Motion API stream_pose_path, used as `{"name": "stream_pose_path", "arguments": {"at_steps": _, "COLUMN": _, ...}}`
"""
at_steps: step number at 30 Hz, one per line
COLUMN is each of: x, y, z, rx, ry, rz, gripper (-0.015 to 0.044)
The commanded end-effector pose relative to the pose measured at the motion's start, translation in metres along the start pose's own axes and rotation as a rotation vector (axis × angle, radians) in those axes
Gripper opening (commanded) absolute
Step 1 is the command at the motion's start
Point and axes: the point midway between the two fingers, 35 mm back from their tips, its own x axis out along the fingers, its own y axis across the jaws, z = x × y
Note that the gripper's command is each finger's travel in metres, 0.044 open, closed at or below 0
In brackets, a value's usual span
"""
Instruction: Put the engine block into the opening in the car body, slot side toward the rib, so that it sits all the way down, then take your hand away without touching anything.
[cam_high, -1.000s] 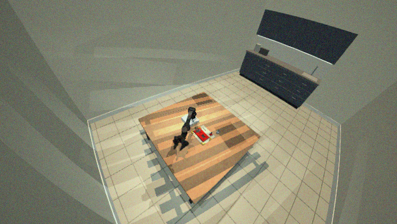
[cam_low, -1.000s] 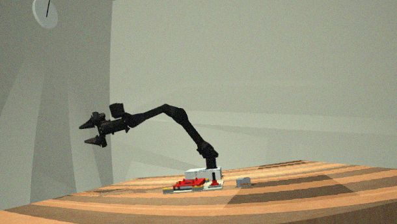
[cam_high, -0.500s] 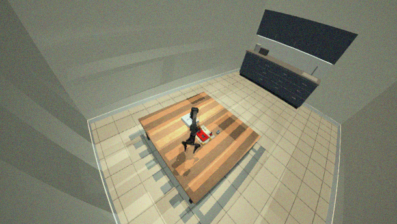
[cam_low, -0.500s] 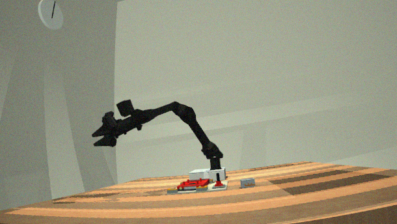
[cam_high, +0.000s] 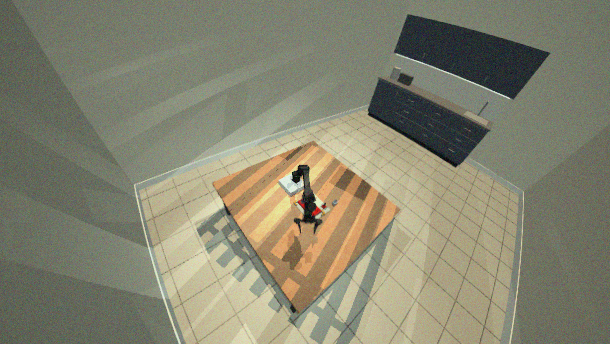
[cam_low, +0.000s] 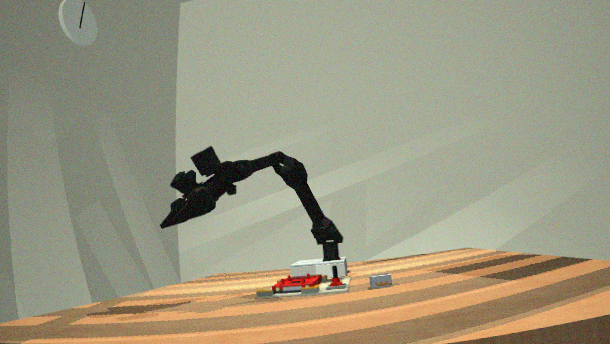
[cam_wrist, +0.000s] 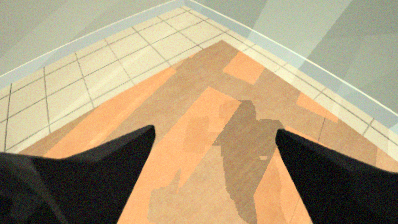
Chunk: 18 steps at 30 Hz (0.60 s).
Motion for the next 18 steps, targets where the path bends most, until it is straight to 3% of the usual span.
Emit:
{"name": "stream_pose_path", "arguments": {"at_steps": 1, "x": -0.004, "y": 0.024, "z": -0.011, "rx": -0.099, "ry": 0.046, "rz": 0.037, "gripper": 0.044}}
{"name": "stream_pose_path", "arguments": {"at_steps": 18, "x": -0.039, "y": 0.124, "z": -0.072, "rx": -0.583, "ry": 0.223, "rz": 0.226, "gripper": 0.044}}
